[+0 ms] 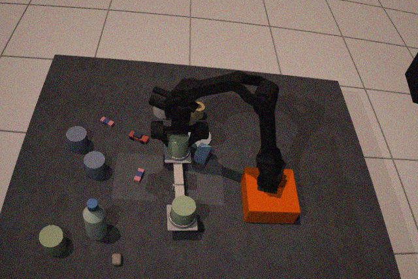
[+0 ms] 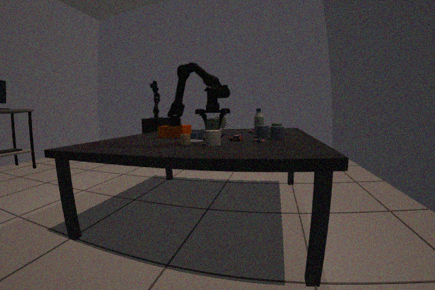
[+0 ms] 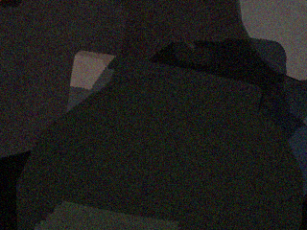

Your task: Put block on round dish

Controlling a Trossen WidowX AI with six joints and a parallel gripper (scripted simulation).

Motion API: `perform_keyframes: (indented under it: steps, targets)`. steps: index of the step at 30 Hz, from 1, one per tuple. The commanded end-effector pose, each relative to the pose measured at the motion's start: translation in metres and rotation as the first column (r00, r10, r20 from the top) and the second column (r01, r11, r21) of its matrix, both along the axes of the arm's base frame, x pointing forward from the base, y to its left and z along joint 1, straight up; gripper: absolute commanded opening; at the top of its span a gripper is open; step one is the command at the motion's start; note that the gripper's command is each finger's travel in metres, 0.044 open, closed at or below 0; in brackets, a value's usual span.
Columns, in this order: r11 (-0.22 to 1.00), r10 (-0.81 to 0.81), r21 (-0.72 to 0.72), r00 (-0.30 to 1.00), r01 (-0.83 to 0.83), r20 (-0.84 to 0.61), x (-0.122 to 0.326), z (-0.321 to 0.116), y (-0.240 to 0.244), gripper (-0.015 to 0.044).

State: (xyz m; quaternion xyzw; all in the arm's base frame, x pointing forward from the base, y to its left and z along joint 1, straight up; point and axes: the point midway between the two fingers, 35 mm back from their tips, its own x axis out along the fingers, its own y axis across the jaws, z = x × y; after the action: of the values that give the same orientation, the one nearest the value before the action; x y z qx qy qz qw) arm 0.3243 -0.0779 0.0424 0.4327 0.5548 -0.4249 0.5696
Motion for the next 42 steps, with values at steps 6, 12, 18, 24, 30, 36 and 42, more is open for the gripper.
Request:
perform_keyframes:
  steps: [6,12,18,24,30,36,42]
  targets:
    - [1.0,-0.004,-0.005,1.0,0.004,0.015,0.004,0.016,-0.001,0.0]
    - [1.0,-0.004,-0.005,1.0,0.004,0.015,0.004,0.023,-0.001,0.0]
    - [1.0,-0.004,-0.005,1.0,0.004,0.016,0.004,0.031,-0.001,0.0]
    - [1.0,-0.004,-0.006,1.0,0.004,0.016,0.004,0.039,-0.001,0.0]
    - [1.0,-0.004,-0.006,1.0,0.004,0.016,0.004,0.046,-0.001,0.0]
    - [1.0,-0.004,-0.006,1.0,0.004,0.016,0.003,0.054,-0.001,0.0]
    - [1.0,-0.004,-0.006,1.0,0.004,0.016,0.003,0.062,-0.001,0.0]
